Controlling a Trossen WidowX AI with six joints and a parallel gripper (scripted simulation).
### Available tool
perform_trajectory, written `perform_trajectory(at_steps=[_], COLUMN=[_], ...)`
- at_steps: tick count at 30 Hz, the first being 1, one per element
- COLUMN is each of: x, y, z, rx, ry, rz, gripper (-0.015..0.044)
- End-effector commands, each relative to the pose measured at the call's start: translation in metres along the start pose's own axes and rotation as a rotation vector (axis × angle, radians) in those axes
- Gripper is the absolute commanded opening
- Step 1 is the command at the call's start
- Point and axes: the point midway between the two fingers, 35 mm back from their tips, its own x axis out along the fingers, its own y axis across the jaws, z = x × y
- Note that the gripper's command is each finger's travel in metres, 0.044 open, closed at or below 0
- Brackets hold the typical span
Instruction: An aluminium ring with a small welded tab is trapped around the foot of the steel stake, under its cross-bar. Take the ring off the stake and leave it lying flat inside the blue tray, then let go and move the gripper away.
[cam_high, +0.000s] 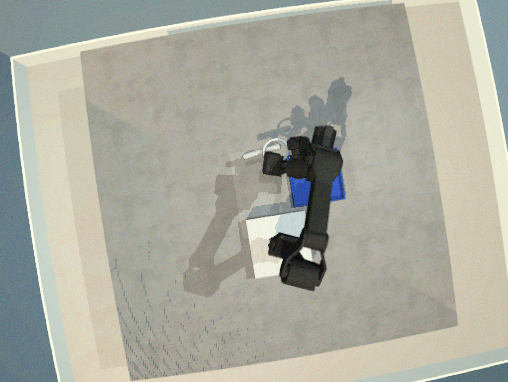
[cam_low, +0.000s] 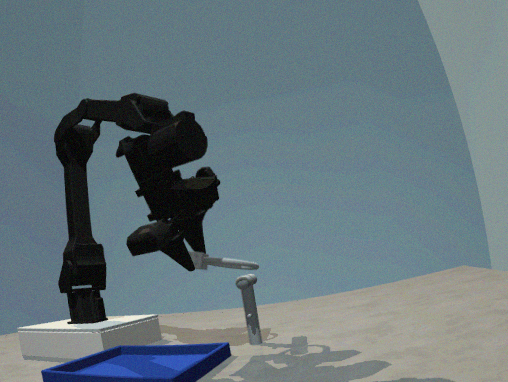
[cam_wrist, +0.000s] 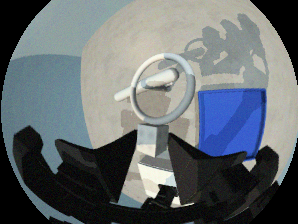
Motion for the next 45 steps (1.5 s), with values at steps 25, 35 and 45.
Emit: perform_trajectory(at_steps=[25,35,45], x=[-0.024,-0.02,-0.001], y=[-0.061,-0.2,-0.213], z=[0.015,-0.044,-0.046], rx=[-0.212,-0.21,-0.211], ry=[-0.064,-0.028,-0.027], rz=[0.173,0.205,0.207], gripper=[0.0,0.0,0.0])
